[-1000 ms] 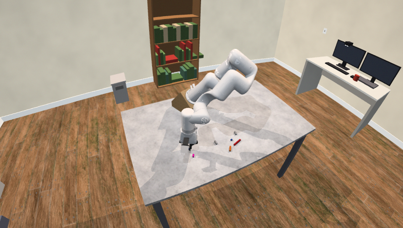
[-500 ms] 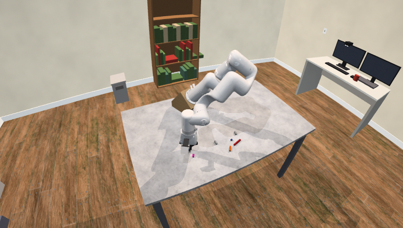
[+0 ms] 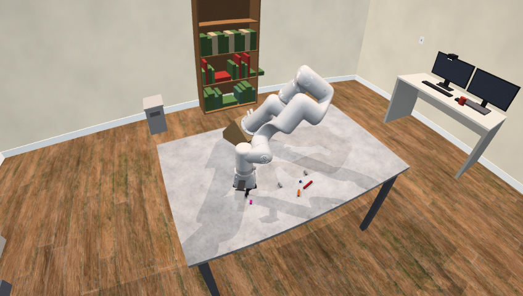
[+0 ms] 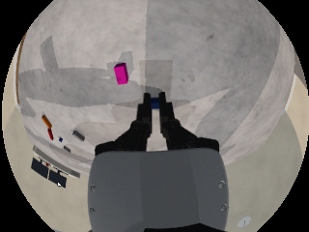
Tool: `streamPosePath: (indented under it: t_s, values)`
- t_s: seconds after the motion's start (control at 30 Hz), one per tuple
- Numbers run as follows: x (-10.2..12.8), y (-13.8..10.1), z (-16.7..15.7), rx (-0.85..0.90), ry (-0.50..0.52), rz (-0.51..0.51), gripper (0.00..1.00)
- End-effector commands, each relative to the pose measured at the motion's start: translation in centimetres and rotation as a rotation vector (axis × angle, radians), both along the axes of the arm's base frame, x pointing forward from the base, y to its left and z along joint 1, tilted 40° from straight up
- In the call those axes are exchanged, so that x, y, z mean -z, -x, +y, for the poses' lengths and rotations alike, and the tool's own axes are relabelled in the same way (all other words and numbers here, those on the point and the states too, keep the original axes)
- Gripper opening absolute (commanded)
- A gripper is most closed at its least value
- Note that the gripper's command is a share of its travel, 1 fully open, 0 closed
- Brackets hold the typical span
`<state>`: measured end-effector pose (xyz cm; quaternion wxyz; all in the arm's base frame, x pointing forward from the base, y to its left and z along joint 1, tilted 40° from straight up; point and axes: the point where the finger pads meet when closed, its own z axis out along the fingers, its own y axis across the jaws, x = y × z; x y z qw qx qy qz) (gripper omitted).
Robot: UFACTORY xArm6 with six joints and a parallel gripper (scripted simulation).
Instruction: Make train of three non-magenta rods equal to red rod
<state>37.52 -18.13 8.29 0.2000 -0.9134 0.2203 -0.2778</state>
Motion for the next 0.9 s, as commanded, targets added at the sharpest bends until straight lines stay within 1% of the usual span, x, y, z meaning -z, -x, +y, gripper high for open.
streamPosePath:
  t_s: [0.0,0.8,0.83,0.87]
  values:
    - [-0.07,-0.03,-0.07,0.001,0.002,-0.001,0.04]
    - [-0.07,-0.03,-0.07,0.001,0.002,-0.001,0.04]
    - [-0.07,-0.03,-0.07,0.001,0.002,-0.001,0.08]
    - [-0.07,-0.03,-0.07,0.001,0.002,-0.001,0.08]
